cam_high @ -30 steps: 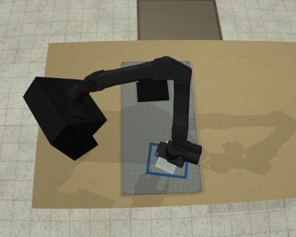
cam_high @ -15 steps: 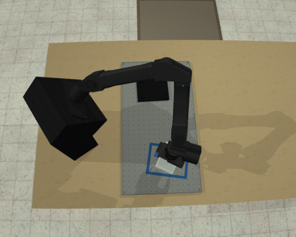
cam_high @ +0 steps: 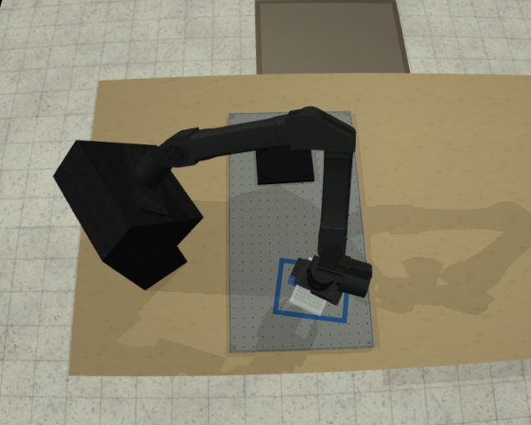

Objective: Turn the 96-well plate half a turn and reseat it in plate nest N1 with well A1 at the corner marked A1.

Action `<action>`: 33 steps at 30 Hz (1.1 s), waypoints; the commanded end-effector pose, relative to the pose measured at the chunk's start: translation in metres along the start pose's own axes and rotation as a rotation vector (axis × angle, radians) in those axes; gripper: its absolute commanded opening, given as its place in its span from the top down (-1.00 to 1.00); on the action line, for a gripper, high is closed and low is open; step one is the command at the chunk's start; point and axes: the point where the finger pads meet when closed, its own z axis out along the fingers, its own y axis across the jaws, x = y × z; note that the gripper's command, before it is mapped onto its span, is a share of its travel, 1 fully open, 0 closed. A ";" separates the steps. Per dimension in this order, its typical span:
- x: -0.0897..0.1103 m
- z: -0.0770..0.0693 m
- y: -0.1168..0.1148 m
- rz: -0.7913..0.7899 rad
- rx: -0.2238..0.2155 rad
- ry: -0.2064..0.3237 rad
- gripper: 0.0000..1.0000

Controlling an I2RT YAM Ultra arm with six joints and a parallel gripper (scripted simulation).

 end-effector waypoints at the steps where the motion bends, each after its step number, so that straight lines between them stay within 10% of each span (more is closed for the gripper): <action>1: 0.000 -0.002 -0.005 -0.004 0.013 0.000 1.00; 33: 0.000 0.016 -0.005 -0.004 0.013 -0.001 1.00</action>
